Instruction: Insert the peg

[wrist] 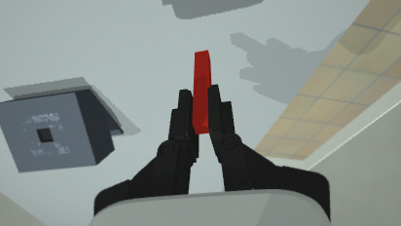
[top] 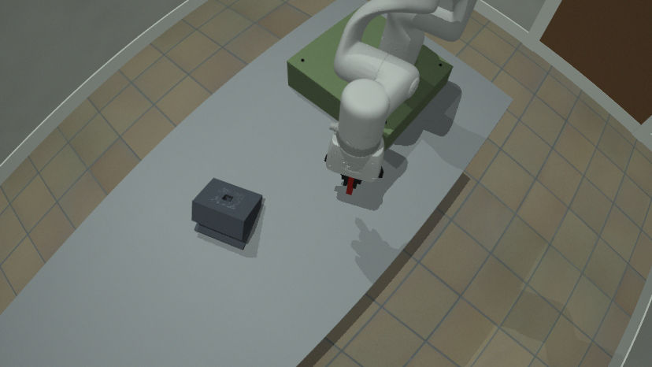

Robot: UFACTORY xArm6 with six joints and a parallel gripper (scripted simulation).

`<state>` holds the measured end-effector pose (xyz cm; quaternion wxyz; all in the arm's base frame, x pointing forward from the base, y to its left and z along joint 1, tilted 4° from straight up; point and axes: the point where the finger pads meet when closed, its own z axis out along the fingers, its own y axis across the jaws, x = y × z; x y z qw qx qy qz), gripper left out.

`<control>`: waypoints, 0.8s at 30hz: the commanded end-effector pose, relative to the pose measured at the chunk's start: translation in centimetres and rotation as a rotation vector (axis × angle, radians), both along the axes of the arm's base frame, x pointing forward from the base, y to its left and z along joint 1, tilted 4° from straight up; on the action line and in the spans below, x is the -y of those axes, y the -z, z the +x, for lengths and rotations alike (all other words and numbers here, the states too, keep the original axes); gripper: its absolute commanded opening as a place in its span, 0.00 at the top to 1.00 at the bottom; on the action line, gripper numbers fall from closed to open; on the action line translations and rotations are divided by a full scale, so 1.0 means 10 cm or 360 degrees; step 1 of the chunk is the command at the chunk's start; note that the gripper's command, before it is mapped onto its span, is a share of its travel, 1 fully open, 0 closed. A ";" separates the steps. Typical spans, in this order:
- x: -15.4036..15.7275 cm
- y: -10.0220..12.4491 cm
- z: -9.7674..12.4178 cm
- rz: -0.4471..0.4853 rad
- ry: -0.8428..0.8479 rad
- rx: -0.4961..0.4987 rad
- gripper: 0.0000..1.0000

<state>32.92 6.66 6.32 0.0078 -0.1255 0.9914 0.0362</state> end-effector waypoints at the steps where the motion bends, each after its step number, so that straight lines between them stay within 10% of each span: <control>1: 0.02 0.00 0.03 0.0017 0.0042 0.0003 1.00; 24: 0.30 -0.03 0.21 0.0185 0.0468 0.0019 1.00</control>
